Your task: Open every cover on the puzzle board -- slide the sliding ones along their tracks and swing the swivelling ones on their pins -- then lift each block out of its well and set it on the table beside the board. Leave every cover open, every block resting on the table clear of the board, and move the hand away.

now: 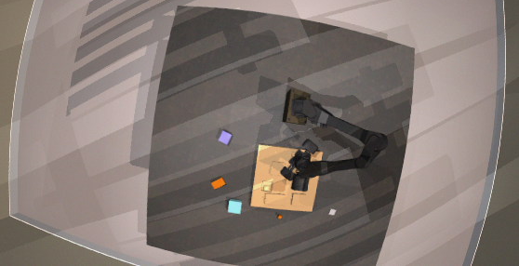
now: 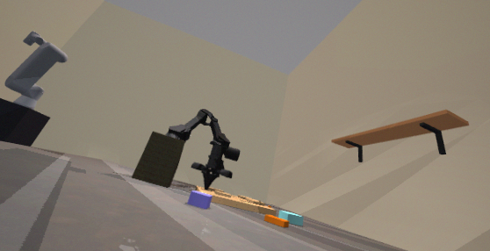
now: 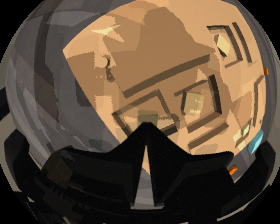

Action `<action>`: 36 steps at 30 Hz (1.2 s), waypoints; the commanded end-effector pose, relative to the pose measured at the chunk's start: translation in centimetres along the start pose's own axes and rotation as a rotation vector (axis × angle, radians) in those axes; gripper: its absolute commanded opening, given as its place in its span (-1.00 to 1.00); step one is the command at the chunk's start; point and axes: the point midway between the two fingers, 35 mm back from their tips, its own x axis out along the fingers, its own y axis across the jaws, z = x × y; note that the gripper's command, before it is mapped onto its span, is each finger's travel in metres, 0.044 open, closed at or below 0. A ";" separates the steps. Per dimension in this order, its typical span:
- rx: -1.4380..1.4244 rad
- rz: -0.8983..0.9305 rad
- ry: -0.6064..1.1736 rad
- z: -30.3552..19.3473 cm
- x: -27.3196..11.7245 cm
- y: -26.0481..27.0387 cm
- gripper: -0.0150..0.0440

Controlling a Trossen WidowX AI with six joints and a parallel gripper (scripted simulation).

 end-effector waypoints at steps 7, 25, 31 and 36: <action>-0.001 -0.001 0.003 0.0 -1.6 -0.2 -0.05; -0.007 -0.001 0.001 0.1 -5.3 -0.1 0.00; -0.007 -0.001 0.001 0.0 -4.0 -0.1 0.00; -0.007 -0.001 0.000 0.0 -3.0 -0.1 0.00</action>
